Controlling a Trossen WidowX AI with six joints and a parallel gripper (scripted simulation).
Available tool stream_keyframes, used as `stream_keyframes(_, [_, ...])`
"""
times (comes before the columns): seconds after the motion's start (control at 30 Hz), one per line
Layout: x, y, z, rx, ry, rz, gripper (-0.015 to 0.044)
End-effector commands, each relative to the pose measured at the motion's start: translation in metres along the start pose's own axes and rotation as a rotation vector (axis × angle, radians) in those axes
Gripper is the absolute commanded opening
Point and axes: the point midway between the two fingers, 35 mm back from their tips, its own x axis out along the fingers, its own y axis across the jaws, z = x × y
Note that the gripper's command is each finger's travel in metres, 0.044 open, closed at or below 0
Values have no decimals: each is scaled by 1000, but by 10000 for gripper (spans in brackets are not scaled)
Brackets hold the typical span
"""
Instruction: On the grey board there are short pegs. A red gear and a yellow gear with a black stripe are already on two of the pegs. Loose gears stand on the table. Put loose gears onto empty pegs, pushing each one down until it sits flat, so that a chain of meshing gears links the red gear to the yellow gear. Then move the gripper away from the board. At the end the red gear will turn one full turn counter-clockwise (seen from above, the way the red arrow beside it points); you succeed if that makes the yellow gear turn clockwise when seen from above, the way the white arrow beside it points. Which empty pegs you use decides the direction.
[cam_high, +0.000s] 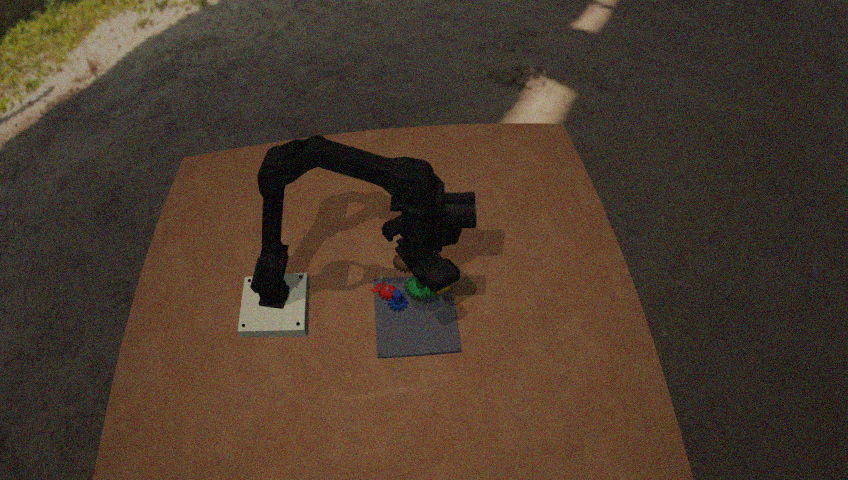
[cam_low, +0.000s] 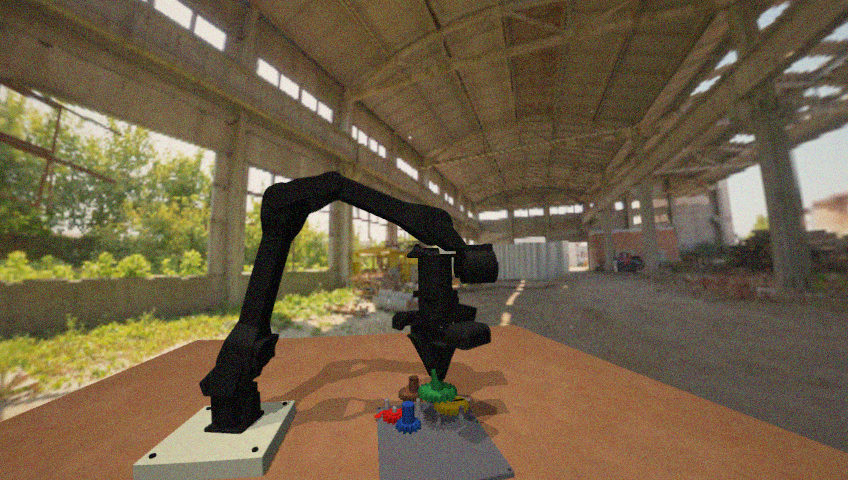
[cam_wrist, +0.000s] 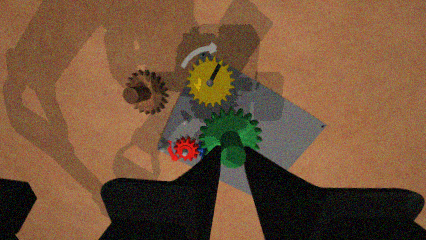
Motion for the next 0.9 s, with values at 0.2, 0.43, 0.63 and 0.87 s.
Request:
stream_keyframes(0.2, [-1,0,-1,296,2,-4,0])
stream_keyframes(0.43, [-1,0,-1,482,2,-4,0])
stream_keyframes(0.63, [-1,0,-1,487,2,-4,0])
stream_keyframes(0.87, [3,0,0,481,2,-4,0])
